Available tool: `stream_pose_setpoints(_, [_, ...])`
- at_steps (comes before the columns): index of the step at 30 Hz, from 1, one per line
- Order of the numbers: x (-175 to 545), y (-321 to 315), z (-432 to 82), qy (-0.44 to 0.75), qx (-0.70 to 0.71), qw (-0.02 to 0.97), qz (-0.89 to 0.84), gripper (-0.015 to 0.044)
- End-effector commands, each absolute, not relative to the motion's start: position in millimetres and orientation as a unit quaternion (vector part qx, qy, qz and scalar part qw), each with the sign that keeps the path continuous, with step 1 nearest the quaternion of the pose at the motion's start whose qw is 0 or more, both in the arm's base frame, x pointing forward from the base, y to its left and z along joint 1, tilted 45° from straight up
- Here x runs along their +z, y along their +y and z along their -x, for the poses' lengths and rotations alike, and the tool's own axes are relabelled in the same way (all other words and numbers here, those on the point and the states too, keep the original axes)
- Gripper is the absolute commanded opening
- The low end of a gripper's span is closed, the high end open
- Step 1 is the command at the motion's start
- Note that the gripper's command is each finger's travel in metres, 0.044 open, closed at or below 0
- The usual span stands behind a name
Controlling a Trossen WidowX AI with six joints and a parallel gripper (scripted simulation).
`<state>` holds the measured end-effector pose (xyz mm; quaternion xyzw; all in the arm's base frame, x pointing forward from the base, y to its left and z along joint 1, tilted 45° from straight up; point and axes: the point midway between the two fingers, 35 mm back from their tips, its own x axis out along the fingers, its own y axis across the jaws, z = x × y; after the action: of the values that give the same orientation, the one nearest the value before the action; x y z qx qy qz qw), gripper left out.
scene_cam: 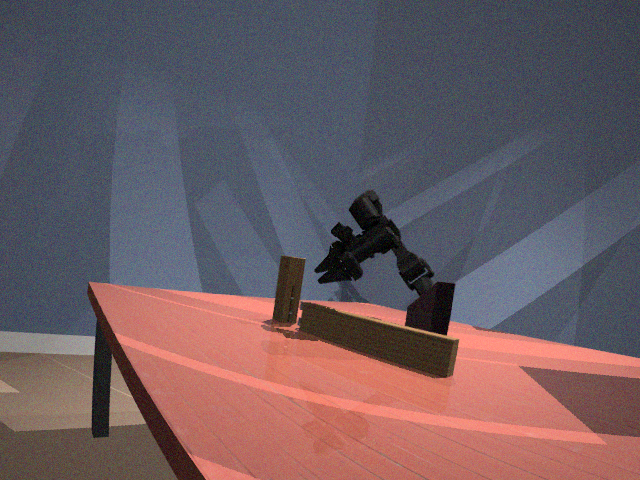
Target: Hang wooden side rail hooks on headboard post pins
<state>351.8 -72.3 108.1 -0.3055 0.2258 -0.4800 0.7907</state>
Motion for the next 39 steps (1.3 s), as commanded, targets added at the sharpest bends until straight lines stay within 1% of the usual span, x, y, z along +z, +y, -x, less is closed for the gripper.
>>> stream_pose_setpoints(1, [89,-61,-388,0.324,-0.391,0.753,0.417,0.044])
stream_pose_setpoints(8, [70,-50,-415,0.437,-0.261,0.68,0.528,0.044])
stream_pose_setpoints(15, [57,-42,-423,0.533,-0.115,0.581,0.604,0.044])
stream_pose_setpoints(20, [54,-37,-417,0.59,-0.003,0.499,0.634,0.044])
stream_pose_setpoints(33, [71,-29,-386,0.664,0.209,0.336,0.635,0.044])
stream_pose_setpoints(36, [78,-29,-374,0.677,0.251,0.296,0.625,0.044])
stream_pose_setpoints(39, [79,-29,-373,0.678,0.257,0.291,0.624,0.044])
